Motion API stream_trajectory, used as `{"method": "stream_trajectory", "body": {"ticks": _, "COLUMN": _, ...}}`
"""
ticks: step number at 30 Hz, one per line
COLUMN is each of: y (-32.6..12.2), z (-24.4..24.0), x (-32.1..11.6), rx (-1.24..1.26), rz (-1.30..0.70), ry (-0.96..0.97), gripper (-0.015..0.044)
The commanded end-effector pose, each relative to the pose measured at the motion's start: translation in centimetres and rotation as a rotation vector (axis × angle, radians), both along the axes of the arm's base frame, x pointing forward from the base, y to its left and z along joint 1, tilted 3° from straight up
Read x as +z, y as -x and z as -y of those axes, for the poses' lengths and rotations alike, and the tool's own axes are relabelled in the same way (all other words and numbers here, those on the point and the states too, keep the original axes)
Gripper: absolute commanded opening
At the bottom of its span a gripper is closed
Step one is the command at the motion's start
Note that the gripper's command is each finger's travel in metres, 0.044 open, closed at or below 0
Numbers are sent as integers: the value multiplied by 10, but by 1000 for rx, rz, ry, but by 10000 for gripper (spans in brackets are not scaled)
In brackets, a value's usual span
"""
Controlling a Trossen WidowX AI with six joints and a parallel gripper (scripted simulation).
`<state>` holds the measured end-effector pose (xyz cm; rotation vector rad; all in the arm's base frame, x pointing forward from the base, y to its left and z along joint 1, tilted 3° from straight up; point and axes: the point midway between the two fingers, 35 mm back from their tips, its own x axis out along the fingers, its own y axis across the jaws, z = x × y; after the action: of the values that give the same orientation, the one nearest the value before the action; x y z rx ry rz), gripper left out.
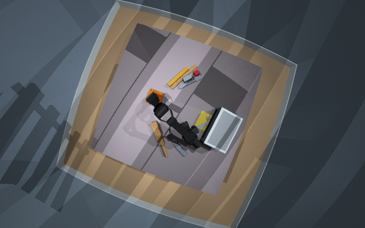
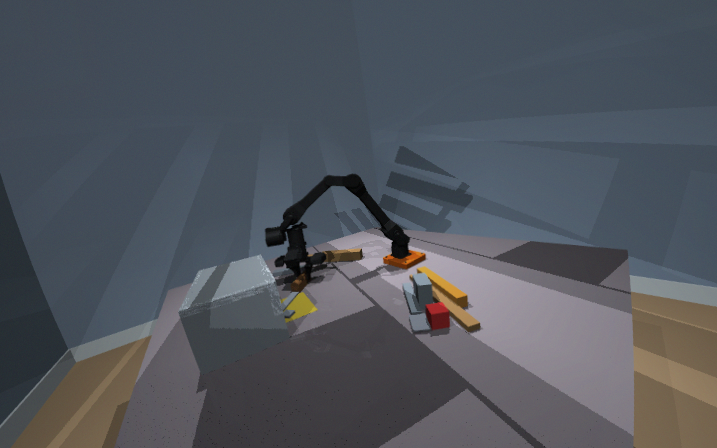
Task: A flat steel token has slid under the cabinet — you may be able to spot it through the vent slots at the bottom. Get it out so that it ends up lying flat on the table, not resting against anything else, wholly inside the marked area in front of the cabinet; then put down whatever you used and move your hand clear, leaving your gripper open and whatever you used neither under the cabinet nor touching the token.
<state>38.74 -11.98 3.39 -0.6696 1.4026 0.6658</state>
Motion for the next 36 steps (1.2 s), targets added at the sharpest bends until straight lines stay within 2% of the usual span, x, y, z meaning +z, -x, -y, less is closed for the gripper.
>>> {"method": "stream_trajectory", "body": {"ticks": 1, "y": 3, "z": -5, "x": -1, "rx": 1, "rz": 0, "ry": -7, "gripper": 0}}
{"method": "stream_trajectory", "body": {"ticks": 15, "y": 10, "z": -9, "x": -2, "rx": 1, "rz": -1, "ry": -7, "gripper": 0}}
{"method": "stream_trajectory", "body": {"ticks": 36, "y": 34, "z": 23, "x": -4, "rx": 1, "rz": -2, "ry": -5, "gripper": 0}}
